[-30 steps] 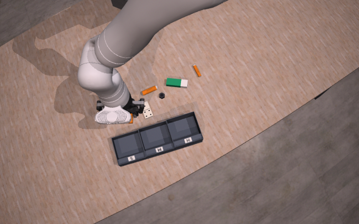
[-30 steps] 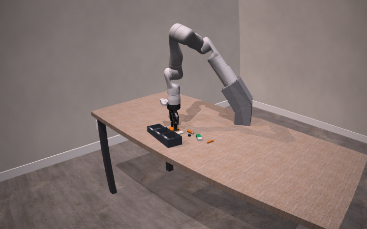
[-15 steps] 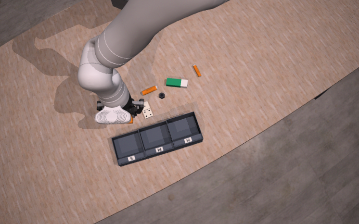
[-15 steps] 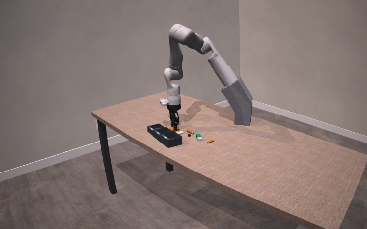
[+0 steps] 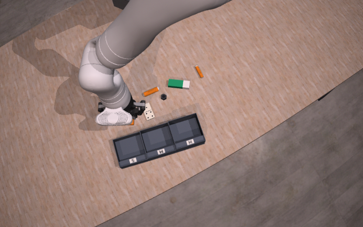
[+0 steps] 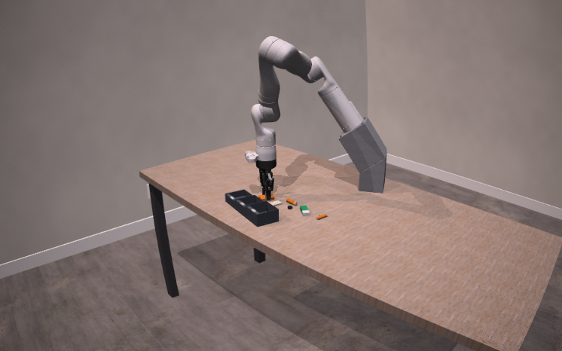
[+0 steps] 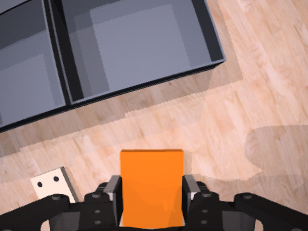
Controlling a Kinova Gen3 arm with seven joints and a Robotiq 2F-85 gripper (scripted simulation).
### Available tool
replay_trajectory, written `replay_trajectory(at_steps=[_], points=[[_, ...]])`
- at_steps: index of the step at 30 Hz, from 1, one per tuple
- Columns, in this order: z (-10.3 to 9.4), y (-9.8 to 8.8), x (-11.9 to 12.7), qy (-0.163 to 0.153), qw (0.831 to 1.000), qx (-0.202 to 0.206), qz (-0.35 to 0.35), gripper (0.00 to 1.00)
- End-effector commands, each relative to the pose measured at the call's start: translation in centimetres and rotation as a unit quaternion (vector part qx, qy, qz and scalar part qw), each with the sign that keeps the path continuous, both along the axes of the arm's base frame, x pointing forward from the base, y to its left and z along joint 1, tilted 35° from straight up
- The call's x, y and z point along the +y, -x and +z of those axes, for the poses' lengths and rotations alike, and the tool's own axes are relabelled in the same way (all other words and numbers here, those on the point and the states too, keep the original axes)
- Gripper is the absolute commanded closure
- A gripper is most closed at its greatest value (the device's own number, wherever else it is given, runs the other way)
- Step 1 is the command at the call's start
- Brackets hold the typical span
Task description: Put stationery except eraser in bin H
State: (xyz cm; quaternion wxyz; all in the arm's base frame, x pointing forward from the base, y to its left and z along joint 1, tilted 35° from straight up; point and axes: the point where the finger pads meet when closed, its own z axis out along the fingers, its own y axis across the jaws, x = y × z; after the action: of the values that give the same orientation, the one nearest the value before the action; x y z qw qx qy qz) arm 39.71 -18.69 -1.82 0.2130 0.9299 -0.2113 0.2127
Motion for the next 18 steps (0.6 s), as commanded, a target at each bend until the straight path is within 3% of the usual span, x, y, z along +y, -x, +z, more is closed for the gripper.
replay_trajectory(at_steps=[1,12,18], points=[[0.0,0.0,0.0,0.000,1.000,0.000,0.000,0.65],[0.0,0.0,0.0,0.000,1.000,0.000,0.000,0.65],[1.6,0.6,1.0,0.000,1.000,0.000,0.000,0.65]])
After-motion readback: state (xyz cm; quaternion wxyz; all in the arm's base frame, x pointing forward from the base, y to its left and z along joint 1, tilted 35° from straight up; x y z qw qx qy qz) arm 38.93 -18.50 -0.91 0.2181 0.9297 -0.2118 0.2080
